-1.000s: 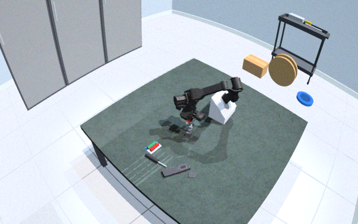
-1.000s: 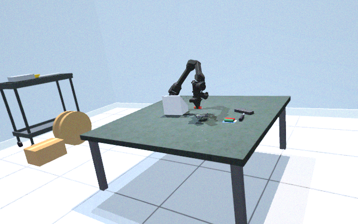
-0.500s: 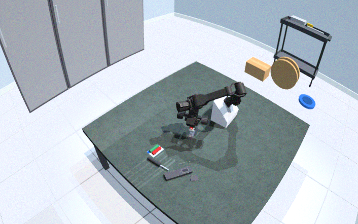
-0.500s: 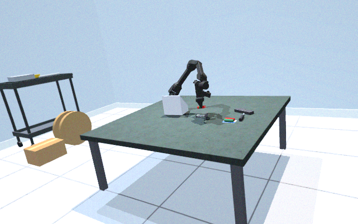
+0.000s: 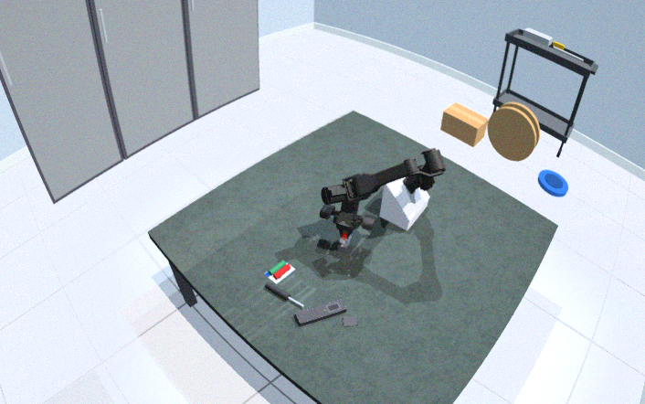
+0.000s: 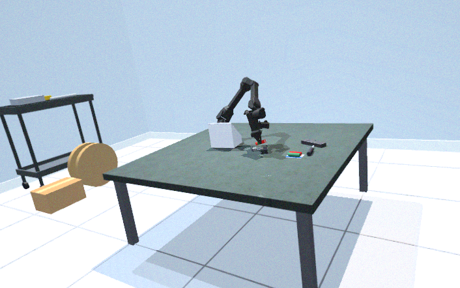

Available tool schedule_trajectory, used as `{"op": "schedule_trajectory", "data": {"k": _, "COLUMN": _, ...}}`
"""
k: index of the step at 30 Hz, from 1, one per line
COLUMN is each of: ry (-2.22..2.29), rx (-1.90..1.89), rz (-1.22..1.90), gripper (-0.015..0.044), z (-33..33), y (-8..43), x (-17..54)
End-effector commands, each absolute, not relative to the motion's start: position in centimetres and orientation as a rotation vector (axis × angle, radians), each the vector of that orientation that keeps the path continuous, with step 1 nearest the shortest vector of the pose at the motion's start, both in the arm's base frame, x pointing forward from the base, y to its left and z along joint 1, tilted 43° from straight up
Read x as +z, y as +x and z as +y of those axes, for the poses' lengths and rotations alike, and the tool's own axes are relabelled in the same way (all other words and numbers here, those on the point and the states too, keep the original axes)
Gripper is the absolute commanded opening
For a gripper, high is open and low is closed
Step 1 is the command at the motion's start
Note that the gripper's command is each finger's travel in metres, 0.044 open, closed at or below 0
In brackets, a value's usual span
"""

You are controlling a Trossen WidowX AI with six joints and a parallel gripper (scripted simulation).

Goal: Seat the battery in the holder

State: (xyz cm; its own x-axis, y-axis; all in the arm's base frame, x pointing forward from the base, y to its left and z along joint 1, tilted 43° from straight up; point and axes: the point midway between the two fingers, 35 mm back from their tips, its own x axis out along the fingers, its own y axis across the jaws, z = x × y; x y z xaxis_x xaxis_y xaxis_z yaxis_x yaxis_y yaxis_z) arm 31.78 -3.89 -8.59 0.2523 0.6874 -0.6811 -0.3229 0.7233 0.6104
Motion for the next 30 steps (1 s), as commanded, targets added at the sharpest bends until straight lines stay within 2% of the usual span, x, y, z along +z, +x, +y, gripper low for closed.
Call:
{"op": "schedule_trajectory", "data": {"k": 1, "ry": 0.394, "rx": 0.700, "rz": 1.089, "gripper": 0.0060, "z": -3.6, "y": 31.9, "x": -8.6}}
{"op": "schedule_trajectory", "data": {"k": 30, "ry": 0.447, "rx": 0.637, "rz": 0.933, "gripper": 0.0060, "z": -3.1, "y": 31.5, "x": -10.0}}
